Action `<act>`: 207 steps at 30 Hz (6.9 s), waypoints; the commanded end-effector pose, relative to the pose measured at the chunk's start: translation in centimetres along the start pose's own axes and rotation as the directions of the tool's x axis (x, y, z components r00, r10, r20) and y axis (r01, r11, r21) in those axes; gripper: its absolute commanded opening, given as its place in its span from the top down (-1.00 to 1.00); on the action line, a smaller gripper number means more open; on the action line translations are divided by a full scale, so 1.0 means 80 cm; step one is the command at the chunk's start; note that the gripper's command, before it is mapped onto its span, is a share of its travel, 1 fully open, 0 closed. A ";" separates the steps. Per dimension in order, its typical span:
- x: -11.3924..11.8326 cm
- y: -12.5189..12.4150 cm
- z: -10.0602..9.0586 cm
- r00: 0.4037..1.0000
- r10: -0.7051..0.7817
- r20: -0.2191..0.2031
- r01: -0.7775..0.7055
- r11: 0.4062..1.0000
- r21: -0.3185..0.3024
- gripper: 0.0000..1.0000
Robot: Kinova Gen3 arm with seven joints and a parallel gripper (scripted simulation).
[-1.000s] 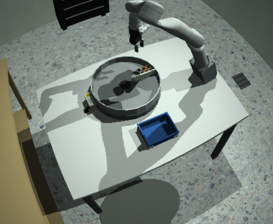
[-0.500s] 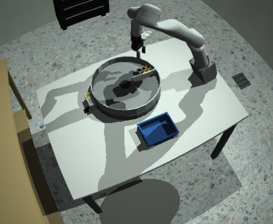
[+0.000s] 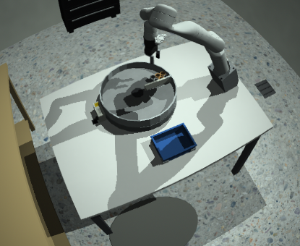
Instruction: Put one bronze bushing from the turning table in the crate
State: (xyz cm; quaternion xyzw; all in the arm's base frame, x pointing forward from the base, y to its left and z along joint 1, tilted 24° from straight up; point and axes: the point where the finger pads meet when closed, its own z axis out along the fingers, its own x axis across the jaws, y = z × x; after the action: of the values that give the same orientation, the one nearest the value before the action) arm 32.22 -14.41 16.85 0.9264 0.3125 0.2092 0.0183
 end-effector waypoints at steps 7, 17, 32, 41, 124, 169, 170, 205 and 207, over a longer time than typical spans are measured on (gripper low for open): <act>0.000 0.000 0.000 1.000 0.000 -0.001 0.000 1.000 -0.001 -1.00; 0.000 0.000 0.000 1.000 0.000 -0.001 0.000 1.000 -0.001 -1.00; 0.000 0.000 0.000 1.000 0.000 -0.001 0.000 1.000 -0.001 -1.00; 0.000 0.000 0.000 1.000 0.000 -0.001 0.000 1.000 -0.001 -1.00; -0.003 -0.002 0.017 0.879 0.477 -0.002 -0.477 0.879 -0.001 0.45; -0.007 -0.006 0.042 0.322 0.947 -0.002 -0.947 0.322 0.001 0.45; -0.007 -0.006 0.042 0.322 0.947 -0.002 -0.947 0.322 0.001 0.45; -0.011 -0.008 0.060 -0.168 0.986 -0.001 -0.986 -0.168 0.002 0.45; -0.011 -0.008 0.060 -0.168 0.986 -0.001 -0.986 -0.168 0.002 0.45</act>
State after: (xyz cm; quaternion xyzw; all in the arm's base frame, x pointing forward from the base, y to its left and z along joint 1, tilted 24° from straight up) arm 33.14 -13.92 12.04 0.8361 -0.5064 0.1494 -0.1488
